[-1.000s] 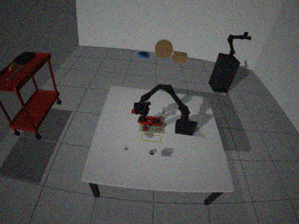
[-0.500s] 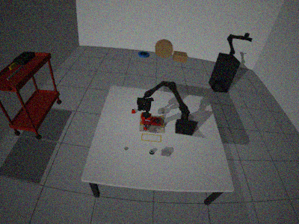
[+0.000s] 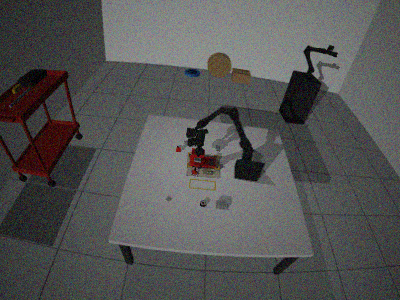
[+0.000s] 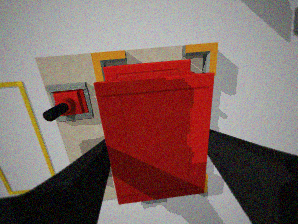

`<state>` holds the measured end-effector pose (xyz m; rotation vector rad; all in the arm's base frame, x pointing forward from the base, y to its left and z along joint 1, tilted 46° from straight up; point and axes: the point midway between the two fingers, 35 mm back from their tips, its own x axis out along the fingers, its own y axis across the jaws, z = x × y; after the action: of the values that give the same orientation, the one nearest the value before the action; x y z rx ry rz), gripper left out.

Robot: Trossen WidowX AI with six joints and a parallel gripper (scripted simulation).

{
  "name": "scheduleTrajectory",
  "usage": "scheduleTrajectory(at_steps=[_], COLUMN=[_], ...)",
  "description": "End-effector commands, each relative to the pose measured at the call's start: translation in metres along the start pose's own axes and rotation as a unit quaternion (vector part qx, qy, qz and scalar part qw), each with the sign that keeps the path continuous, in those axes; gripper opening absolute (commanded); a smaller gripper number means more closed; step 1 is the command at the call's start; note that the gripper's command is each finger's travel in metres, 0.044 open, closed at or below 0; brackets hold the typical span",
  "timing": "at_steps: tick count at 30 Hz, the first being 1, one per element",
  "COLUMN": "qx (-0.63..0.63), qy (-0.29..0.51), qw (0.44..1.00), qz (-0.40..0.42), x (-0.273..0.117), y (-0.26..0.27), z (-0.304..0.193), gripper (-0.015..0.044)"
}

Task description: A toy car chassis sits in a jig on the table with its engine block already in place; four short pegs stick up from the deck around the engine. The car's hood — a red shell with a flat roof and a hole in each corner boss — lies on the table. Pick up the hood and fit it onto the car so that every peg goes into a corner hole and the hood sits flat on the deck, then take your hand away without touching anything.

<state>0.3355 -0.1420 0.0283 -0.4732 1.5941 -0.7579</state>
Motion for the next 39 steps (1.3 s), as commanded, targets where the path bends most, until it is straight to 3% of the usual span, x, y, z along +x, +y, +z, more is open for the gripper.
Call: scheduleTrajectory(at_steps=[1,9,39], qx=[-0.005,-0.005,-0.005], qy=[0.004,0.004,0.004], qw=[1.0,1.0,1.0], qz=[-0.003,-0.004,-0.004], x=[0.01,0.048,0.049], y=[0.0,-0.003,-0.004], z=[-0.002,-0.005,-0.005], gripper=[0.0,0.0,0.0])
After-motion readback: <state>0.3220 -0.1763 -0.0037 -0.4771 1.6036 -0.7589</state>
